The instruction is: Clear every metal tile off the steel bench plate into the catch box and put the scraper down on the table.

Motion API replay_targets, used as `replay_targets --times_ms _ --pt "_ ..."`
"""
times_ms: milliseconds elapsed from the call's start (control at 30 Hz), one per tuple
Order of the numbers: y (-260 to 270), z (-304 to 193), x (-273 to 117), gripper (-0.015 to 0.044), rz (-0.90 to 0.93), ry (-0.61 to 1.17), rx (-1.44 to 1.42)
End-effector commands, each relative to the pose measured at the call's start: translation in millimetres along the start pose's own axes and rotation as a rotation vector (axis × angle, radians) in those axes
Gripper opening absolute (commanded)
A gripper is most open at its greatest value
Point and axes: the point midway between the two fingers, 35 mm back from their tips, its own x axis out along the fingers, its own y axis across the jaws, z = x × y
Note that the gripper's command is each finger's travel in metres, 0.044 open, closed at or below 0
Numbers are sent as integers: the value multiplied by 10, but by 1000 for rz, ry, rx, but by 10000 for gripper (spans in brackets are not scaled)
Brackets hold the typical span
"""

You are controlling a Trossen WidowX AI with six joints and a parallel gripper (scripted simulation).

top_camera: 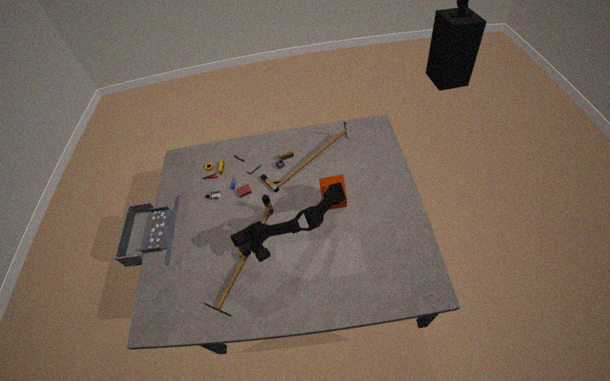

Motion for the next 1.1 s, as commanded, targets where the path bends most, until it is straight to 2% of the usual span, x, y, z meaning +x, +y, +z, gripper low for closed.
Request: replay_targets --times_ms 0,167,1067 --pt "19 -45 89 0 0 3 3" --pt "41 -90 196 0 3 0 5" --pt "-142 66 230 0 2 1 3"
